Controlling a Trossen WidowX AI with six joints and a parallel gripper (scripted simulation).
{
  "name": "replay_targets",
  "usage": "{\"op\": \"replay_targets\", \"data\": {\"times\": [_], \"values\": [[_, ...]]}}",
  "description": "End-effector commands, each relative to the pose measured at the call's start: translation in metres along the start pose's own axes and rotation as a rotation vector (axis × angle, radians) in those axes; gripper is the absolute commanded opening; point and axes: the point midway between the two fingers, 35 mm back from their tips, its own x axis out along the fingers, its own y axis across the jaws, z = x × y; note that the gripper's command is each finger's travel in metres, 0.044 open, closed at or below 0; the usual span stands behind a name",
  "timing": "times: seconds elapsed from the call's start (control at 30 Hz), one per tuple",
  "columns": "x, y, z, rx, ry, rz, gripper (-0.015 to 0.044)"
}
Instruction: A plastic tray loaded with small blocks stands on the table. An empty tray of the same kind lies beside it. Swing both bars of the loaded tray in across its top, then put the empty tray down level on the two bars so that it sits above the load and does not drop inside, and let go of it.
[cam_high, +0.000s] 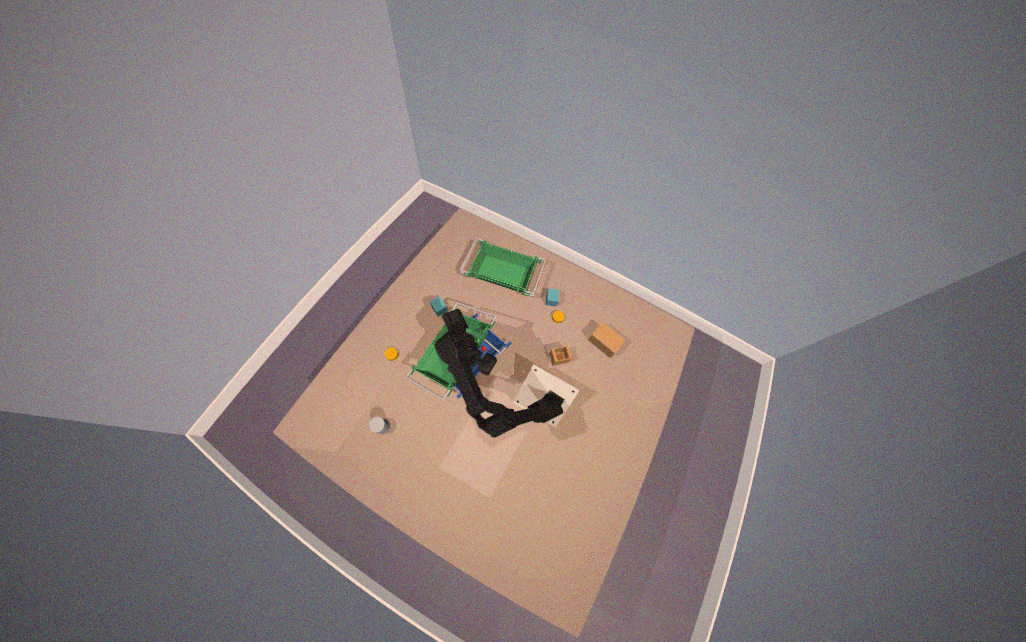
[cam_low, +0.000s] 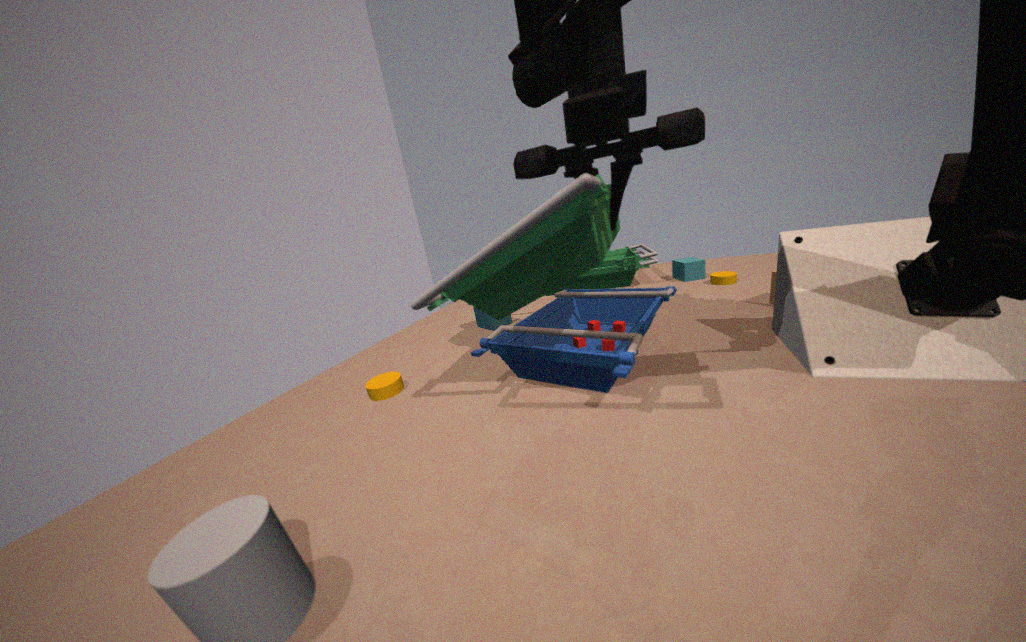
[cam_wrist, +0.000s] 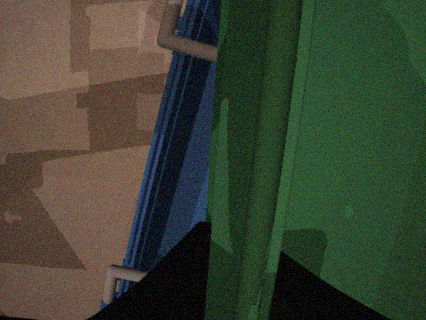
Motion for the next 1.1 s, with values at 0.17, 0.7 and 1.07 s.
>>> {"op": "replay_targets", "data": {"times": [0.17,0.7,1.07], "values": [[-0.011,0.0,-0.036,0.082,-0.016,-0.029,0.0],[-0.011,0.0,-0.036,0.082,-0.016,-0.029,0.0],[-0.011,0.0,-0.036,0.082,-0.016,-0.029,0.0]]}}
